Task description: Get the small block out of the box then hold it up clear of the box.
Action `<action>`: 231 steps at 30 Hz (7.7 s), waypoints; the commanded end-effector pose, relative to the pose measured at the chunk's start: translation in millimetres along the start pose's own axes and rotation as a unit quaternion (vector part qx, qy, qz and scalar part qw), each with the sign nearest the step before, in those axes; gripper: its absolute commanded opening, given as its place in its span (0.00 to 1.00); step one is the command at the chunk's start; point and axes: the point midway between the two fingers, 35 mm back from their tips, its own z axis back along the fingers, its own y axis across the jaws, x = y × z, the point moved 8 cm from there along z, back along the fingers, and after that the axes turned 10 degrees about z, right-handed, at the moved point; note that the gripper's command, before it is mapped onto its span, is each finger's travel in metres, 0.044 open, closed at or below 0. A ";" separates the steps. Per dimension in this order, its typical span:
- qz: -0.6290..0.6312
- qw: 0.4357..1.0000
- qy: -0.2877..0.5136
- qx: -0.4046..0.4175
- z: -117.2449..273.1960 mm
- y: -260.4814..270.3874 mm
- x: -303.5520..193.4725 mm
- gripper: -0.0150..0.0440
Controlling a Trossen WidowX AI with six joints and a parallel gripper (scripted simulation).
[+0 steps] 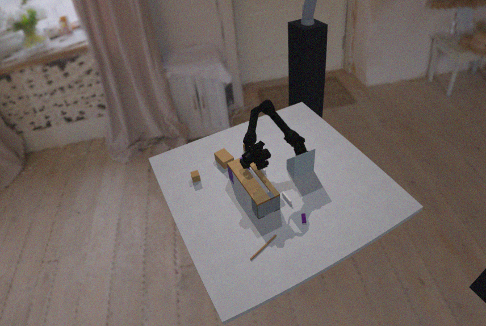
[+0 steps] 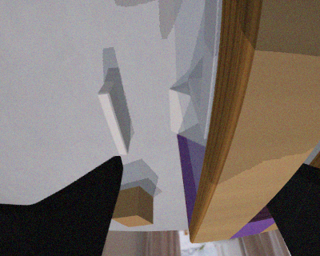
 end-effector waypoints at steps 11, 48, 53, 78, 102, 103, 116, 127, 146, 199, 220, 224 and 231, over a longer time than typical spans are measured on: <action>-0.016 1.000 -0.001 0.004 -6.0 -3.6 -4.0 0.93; 0.000 1.000 -0.001 0.000 56.0 3.3 -19.1 0.93; 0.004 1.000 0.002 -0.005 51.9 2.8 -16.0 0.93; -0.890 0.438 -0.119 0.041 46.6 45.4 -53.6 0.74; -0.918 -0.333 -0.130 0.171 42.8 74.6 -71.0 0.74; -0.906 -0.363 -0.127 0.176 42.6 75.7 -71.6 0.74; -0.667 -0.699 -0.077 0.245 40.6 89.0 -77.7 0.74; -0.652 -0.712 -0.073 0.248 40.5 89.6 -77.9 0.74; -0.652 -0.713 -0.074 0.247 -45.8 89.3 -44.3 0.74; -0.653 -0.713 -0.075 0.245 -105.0 85.2 -26.0 0.43; -0.650 -0.715 -0.076 0.244 -46.5 87.3 -47.7 0.25; -0.652 -0.713 -0.076 0.244 -45.7 87.5 -47.9 0.25; -0.739 -0.625 -0.102 0.231 -41.3 86.7 -46.5 0.25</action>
